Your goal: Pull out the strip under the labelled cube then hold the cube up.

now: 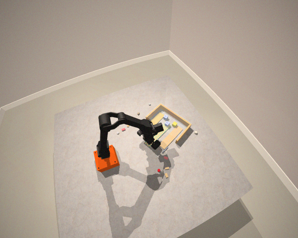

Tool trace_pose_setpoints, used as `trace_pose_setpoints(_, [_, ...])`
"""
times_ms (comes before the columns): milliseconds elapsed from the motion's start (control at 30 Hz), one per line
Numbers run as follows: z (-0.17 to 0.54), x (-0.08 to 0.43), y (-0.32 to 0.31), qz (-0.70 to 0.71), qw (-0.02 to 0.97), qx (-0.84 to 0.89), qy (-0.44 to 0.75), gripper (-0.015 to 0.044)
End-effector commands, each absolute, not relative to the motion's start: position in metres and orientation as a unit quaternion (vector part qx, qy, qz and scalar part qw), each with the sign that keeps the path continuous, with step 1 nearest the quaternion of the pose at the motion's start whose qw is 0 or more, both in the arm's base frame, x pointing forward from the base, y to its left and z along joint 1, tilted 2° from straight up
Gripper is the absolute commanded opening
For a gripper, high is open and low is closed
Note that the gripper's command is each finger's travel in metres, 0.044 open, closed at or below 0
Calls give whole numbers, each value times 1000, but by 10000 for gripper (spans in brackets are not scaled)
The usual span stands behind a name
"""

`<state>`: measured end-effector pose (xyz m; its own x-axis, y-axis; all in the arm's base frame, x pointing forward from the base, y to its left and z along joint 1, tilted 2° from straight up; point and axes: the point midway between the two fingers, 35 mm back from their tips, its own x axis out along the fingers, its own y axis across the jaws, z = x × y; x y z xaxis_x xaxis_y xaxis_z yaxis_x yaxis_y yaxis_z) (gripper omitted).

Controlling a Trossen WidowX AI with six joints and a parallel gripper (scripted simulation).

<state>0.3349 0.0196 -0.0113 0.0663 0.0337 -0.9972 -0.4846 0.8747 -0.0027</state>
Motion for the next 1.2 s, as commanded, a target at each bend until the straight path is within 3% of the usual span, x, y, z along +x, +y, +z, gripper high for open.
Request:
trace_pose_setpoints(0, [-17,324,14,184,702,-170,667,0])
trace_pose_setpoints(1167, [-21,279,-12,183,701,-171,668,0])
